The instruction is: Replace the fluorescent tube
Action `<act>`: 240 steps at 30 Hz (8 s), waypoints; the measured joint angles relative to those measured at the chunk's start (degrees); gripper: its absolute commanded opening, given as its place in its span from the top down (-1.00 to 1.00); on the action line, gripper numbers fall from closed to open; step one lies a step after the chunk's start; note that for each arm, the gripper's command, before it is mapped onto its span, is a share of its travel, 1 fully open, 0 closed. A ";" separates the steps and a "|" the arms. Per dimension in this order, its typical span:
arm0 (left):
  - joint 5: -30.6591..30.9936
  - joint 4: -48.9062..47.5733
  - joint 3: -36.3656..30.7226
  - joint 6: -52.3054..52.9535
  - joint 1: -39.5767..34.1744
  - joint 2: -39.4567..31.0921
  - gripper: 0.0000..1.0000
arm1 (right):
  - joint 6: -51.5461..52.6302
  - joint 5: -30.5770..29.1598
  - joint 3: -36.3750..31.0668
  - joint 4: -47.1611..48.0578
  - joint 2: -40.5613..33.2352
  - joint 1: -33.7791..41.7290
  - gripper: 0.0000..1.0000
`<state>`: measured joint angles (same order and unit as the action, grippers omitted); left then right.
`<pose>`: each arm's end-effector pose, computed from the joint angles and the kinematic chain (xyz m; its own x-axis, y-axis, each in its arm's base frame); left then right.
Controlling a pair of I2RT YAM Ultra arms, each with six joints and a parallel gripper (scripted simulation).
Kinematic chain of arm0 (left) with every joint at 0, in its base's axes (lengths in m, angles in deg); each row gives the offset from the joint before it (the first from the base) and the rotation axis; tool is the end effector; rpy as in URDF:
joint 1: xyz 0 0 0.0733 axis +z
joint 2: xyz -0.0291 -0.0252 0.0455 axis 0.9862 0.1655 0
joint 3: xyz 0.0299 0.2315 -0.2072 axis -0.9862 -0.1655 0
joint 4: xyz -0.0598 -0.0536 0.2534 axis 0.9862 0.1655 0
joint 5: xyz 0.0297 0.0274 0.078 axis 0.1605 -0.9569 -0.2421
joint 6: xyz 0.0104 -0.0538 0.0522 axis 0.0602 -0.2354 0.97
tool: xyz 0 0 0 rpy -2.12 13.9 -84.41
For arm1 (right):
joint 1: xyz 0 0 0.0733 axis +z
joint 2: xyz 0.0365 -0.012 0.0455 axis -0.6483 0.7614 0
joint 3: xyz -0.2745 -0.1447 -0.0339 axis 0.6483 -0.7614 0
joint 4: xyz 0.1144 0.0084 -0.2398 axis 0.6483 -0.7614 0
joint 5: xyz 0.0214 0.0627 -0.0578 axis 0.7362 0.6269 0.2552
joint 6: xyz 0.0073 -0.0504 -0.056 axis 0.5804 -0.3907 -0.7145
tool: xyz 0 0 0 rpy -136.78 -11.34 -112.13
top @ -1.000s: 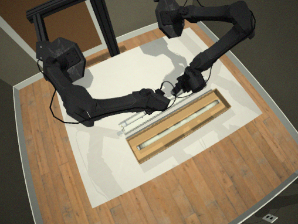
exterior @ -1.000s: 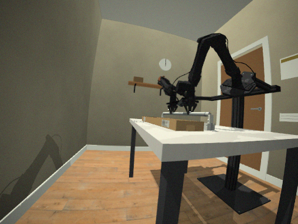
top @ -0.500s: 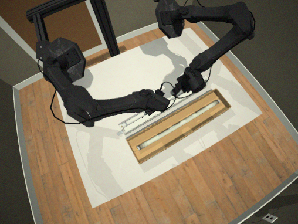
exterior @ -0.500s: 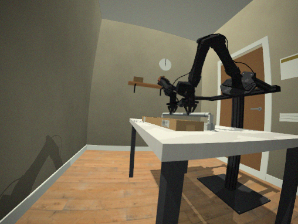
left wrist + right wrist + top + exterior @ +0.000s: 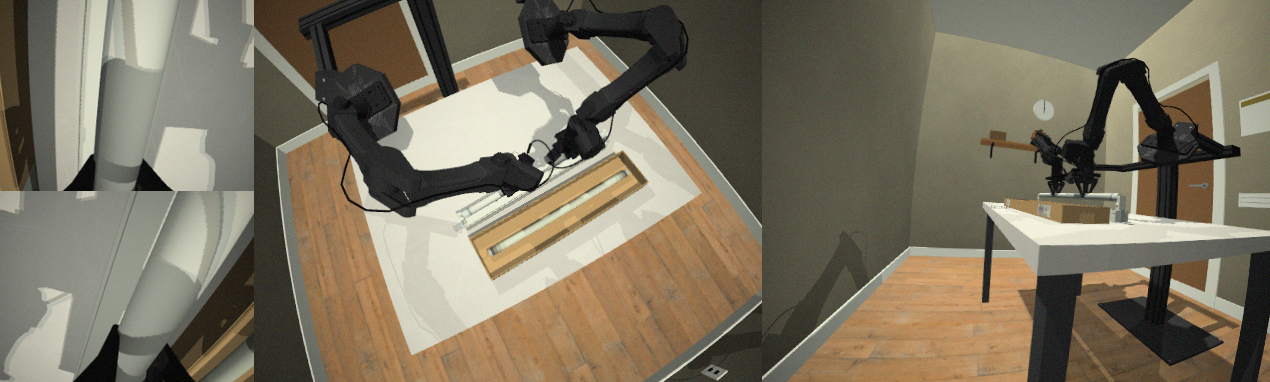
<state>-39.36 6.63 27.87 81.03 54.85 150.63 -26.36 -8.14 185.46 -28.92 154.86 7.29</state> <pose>0.3553 -0.1233 0.1401 -0.1803 0.9086 0.3767 0.7014 -0.1497 0.6969 0.3808 0.3468 0.0123 0.0087 -0.8406 0.5416 -0.7218 -0.3801 -0.5784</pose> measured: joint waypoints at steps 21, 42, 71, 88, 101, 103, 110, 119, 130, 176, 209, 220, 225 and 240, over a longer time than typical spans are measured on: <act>0.37 -0.57 0.13 0.28 0.26 0.35 0.78 | -0.39 0.33 0.17 0.44 0.22 -0.44 0.78; 0.37 -0.57 0.13 0.31 0.26 0.35 0.78 | -0.39 0.33 0.17 0.44 0.22 -0.44 0.78; 0.15 -1.03 0.15 0.57 0.48 0.74 0.78 | -0.66 0.09 0.15 0.79 0.42 -0.31 0.78; 0.20 -1.14 0.24 0.66 0.61 0.92 0.78 | -0.83 -0.09 0.15 1.07 0.59 -0.33 0.78; 0.24 -1.14 0.24 0.66 0.63 0.92 0.78 | -0.98 -0.11 0.07 1.27 0.59 -0.31 0.78; 0.28 -1.16 0.24 0.66 0.63 0.92 0.78 | -1.05 -0.09 0.07 1.31 0.57 -0.37 0.78; 0.44 -1.18 0.24 0.70 0.66 0.92 0.78 | -1.07 -0.07 0.04 1.33 0.59 -0.46 0.78; 0.48 -1.42 0.37 0.87 0.70 1.16 0.78 | -1.18 0.07 0.20 1.36 0.68 -0.63 0.78; 0.68 -1.97 0.52 1.16 0.98 1.70 0.78 | -1.49 0.28 0.39 1.68 1.01 -1.01 0.78; 2.14 -3.23 0.68 1.31 1.29 2.12 0.02 | -1.79 1.68 0.52 2.23 1.27 -1.11 0.02; -1.20 7.32 -1.46 -4.70 -4.79 -6.86 0.02 | 5.03 0.59 -1.29 -6.12 -4.13 3.76 0.02; -0.94 6.93 -1.88 -4.20 -4.07 -7.04 0.02 | 4.20 0.37 -2.43 -4.44 -4.33 3.76 0.02; -0.76 6.88 -2.32 -3.50 -3.74 -7.56 0.02 | 2.23 -0.35 -4.74 -0.13 -4.92 3.74 0.02; 0.83 5.81 -4.57 -0.09 -0.44 -11.06 0.02 | -8.24 -2.86 -19.76 23.56 -8.68 2.80 0.02</act>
<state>-38.53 12.45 23.30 80.94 54.41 139.57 -34.60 -11.01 165.70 -5.36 146.18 10.09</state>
